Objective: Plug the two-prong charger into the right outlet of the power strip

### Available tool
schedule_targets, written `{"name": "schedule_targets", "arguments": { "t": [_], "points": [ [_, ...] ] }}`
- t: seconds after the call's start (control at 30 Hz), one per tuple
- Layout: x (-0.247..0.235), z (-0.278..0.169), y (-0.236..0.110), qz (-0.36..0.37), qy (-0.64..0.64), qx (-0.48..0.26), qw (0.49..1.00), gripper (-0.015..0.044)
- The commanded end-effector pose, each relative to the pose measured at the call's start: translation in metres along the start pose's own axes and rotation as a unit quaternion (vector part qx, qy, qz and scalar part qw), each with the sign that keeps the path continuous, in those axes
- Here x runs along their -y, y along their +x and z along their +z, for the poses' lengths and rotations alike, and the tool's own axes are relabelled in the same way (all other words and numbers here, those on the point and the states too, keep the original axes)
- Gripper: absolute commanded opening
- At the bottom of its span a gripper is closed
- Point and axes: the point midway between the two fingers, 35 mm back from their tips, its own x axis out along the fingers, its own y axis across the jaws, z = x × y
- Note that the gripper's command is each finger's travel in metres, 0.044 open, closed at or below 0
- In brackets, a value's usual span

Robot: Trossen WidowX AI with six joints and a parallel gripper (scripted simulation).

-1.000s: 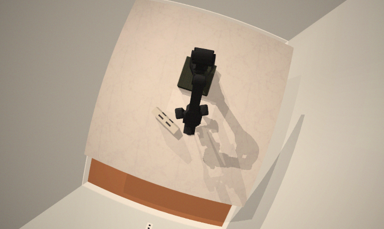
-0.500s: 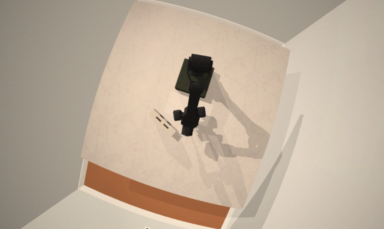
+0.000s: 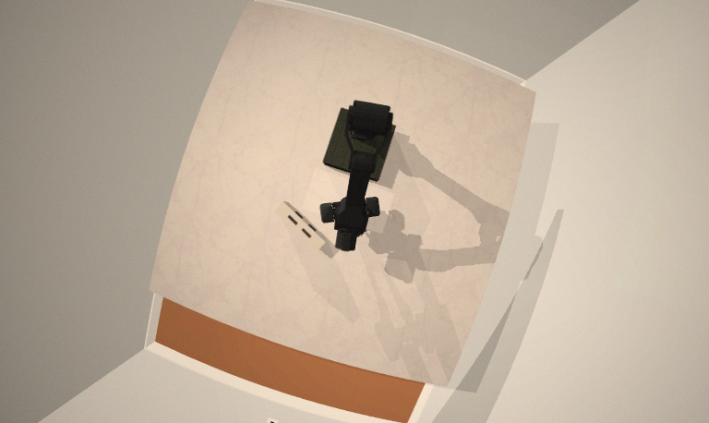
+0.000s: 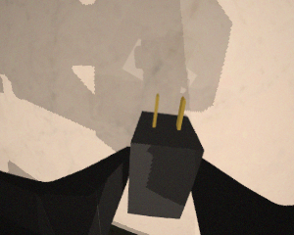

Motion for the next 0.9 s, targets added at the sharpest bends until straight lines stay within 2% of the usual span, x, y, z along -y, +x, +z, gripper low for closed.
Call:
{"name": "schedule_targets", "arguments": {
  "t": [0.0,0.17,0.27,0.63,0.87],
  "points": [
    [0.000,0.000,0.000,0.000,0.000,0.000,1.000,0.0112],
    [0.000,0.000,0.000,0.000,0.000,0.000,1.000,0.0078],
    [0.000,0.000,-0.005,0.000,0.000,0.000,1.000,0.0000],
    [0.001,-0.006,-0.053,0.002,0.002,0.001,1.000,0.0000],
    [0.004,-0.007,-0.054,0.003,0.014,0.001,1.000,0.0000]
  ]
}}
